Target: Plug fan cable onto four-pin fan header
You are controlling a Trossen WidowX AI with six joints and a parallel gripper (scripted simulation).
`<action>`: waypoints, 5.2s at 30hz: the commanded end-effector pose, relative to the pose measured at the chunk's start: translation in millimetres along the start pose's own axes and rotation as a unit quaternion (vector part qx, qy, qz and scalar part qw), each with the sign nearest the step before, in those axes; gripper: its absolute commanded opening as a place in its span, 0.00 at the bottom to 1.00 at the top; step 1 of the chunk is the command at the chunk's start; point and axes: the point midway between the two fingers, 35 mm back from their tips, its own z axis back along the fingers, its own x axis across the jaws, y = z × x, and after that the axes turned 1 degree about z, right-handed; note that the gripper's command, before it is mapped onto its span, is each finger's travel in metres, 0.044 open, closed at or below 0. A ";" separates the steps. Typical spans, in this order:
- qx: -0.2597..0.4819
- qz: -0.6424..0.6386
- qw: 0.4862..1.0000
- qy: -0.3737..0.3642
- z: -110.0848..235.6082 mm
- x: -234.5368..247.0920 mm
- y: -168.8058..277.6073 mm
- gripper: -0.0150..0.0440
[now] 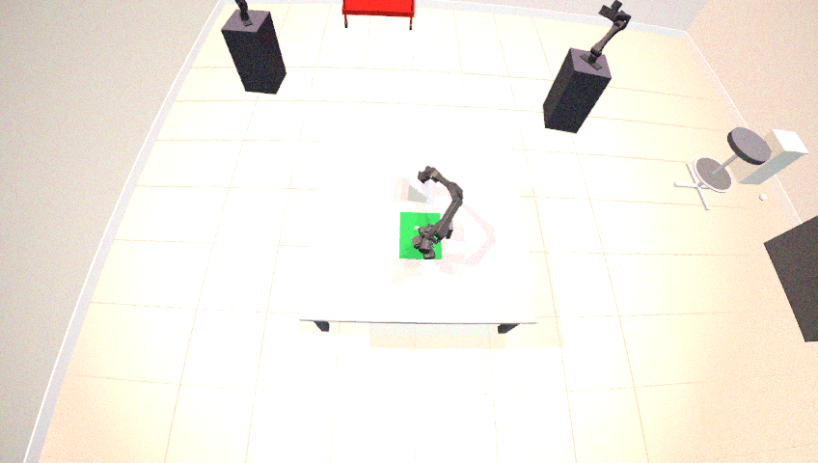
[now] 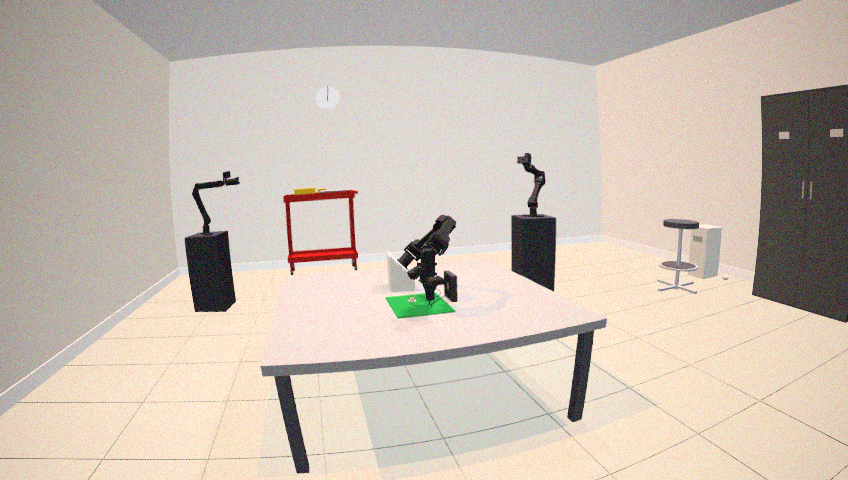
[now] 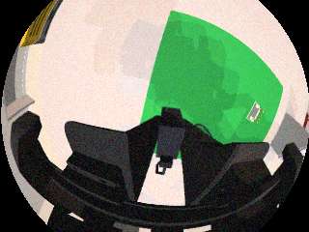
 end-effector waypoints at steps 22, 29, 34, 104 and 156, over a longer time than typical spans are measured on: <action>-0.001 -0.156 0.988 0.005 -1.4 -167.0 -7.7 0.25; -0.001 -0.157 0.988 0.005 -0.3 -167.8 -9.4 0.25; -0.001 -0.157 0.988 0.005 0.7 -168.6 -11.2 0.25; -0.001 -0.159 0.987 0.005 -25.0 -168.6 -12.7 0.25; -0.002 -0.156 0.988 0.006 -42.0 -169.5 -12.2 0.61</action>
